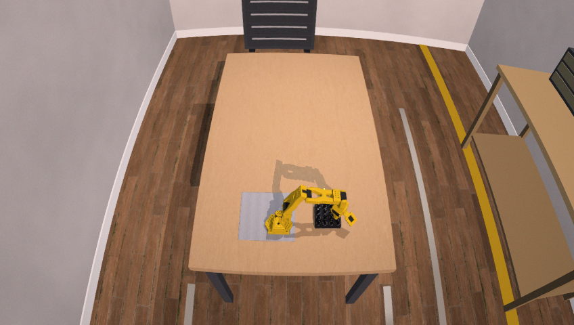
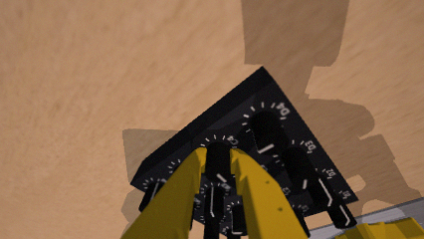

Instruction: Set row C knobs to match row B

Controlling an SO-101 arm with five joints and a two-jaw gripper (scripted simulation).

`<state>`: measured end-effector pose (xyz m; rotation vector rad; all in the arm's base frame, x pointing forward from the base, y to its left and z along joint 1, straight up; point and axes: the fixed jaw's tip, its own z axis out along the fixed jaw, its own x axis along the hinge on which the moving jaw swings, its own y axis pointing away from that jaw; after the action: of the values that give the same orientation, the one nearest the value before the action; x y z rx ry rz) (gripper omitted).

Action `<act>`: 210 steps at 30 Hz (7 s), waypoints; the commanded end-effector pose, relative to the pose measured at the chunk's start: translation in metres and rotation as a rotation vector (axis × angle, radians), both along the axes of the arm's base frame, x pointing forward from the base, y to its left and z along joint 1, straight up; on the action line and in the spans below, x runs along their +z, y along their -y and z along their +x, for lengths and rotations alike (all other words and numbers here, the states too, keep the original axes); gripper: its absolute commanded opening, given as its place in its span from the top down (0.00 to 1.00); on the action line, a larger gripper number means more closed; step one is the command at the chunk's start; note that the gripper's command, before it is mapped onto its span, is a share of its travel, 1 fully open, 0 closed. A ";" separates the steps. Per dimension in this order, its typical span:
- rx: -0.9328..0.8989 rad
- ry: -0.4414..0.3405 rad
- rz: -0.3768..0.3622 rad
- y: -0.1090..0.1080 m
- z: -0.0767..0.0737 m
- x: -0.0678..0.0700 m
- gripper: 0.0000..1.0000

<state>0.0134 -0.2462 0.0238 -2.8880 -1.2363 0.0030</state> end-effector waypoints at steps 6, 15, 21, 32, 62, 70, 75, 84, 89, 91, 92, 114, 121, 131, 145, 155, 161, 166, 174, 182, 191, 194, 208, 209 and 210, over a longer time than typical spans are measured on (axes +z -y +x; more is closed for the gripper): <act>0.123 0.002 0.006 -0.002 0.000 -0.001 0.99; 0.123 0.002 0.006 -0.002 0.000 -0.001 0.99; 0.123 0.002 0.006 -0.002 0.000 -0.001 0.99; 0.123 0.002 0.006 -0.002 0.000 -0.001 0.98; 0.123 0.002 0.006 -0.001 0.001 -0.001 0.92; 0.123 0.002 0.005 -0.001 0.001 0.002 0.92; 0.123 0.002 0.005 0.000 0.001 0.006 0.92; 0.123 0.002 0.003 0.000 0.001 0.018 0.92; 0.123 0.002 0.002 0.000 0.001 0.026 0.92; 0.123 0.002 0.002 0.000 0.001 0.029 0.92; 0.123 0.002 0.002 0.000 0.001 0.029 0.92; 0.123 0.002 0.001 -0.002 0.001 0.037 0.92; 0.123 0.002 0.002 -0.017 0.000 0.042 0.92; 0.123 0.002 0.005 -0.051 -0.001 0.044 0.92; 0.123 0.002 0.006 -0.071 -0.002 0.040 0.92; 0.169 0.002 0.004 -0.071 0.005 0.041 0.91; 0.231 0.002 0.001 -0.072 0.013 0.042 0.91; 0.357 0.002 -0.005 -0.074 0.030 0.044 0.89; 0.669 0.004 -0.020 -0.087 0.072 0.048 0.86; 0.981 0.009 -0.035 -0.110 0.109 0.053 0.83; 1.465 0.022 -0.059 -0.162 0.154 0.060 0.78; 1.592 0.027 -0.066 -0.178 0.162 0.061 0.77; 2.329 0.068 -0.105 -0.284 0.176 0.072 0.69; 2.385 0.073 -0.108 -0.293 0.174 0.073 0.68; 2.439 0.077 -0.111 -0.301 0.173 0.074 0.68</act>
<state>0.1871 0.0264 0.0931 -0.0955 -3.2385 -0.0190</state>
